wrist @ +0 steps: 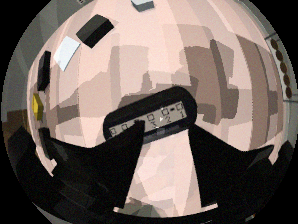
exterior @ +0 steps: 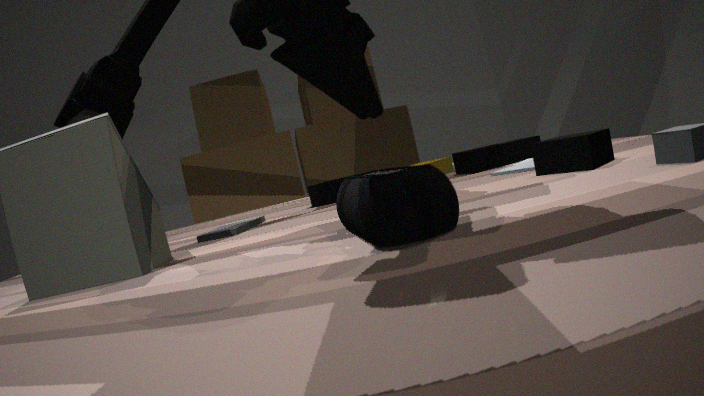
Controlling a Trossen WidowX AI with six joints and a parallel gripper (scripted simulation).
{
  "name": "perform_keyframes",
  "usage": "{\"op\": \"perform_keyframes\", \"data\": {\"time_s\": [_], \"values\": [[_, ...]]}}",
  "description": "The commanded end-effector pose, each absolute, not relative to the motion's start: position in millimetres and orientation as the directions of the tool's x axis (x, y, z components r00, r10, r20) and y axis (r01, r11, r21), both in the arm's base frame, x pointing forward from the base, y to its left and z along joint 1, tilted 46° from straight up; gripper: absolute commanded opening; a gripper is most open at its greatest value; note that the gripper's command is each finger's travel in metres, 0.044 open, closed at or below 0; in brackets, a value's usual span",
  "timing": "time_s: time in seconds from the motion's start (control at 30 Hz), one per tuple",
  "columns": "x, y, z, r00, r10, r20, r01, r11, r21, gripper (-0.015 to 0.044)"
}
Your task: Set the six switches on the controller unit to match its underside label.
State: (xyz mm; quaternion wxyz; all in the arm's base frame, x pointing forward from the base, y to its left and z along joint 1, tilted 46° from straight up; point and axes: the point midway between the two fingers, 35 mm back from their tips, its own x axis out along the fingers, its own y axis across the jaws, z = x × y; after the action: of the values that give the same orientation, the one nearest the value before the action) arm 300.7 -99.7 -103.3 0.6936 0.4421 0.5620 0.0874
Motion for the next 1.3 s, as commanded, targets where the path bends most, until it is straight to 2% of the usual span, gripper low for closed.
{"op": "perform_keyframes", "data": {"time_s": [0.0, 0.2, 0.43, 1.27], "values": [[305, -103, -111, 0.29, 0.635, -0.716, 0.566, 0.489, 0.664, 0.0289], [312, -109, -120, 0.177, 0.664, -0.727, 0.849, 0.271, 0.454, 0.044], [316, -113, -126, 0.051, 0.691, -0.721, 0.993, 0.042, 0.111, 0.044], [319, -94, -147, 0.048, 0.698, -0.714, 0.996, 0.021, 0.088, 0.044]]}}
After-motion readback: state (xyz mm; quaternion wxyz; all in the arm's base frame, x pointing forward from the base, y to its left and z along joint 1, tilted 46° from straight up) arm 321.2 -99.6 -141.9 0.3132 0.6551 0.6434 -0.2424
